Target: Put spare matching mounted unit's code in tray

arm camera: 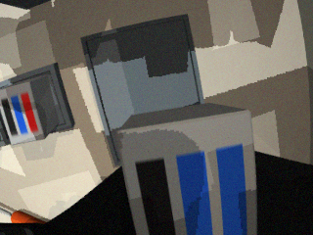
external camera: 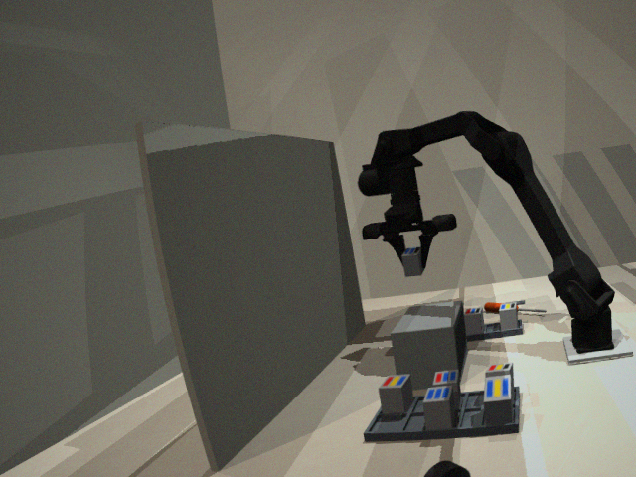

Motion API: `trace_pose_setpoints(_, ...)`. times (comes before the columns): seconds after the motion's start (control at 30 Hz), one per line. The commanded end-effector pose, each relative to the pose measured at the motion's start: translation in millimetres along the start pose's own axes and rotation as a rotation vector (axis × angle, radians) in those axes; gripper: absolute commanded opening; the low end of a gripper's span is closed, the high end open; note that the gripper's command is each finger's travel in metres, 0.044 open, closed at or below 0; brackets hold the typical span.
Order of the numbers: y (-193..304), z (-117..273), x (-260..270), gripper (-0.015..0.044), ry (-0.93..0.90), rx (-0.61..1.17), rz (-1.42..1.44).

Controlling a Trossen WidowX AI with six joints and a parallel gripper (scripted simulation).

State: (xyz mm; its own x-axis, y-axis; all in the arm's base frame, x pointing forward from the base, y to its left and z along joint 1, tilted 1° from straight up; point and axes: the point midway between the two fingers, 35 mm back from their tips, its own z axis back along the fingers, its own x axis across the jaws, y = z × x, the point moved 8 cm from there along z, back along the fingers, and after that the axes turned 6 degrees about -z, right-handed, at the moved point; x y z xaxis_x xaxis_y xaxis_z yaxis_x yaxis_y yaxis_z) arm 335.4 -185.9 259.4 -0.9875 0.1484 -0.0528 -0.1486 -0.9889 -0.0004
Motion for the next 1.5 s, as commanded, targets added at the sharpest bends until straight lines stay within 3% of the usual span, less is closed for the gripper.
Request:
trace_pose_setpoints(0.0,0.3,-3.2,-0.4,0.0,-0.002,0.002,0.006)
trace_pose_setpoints(1.47,1.9,-33.9,-4.1,0.0,-0.008,0.0,0.006)
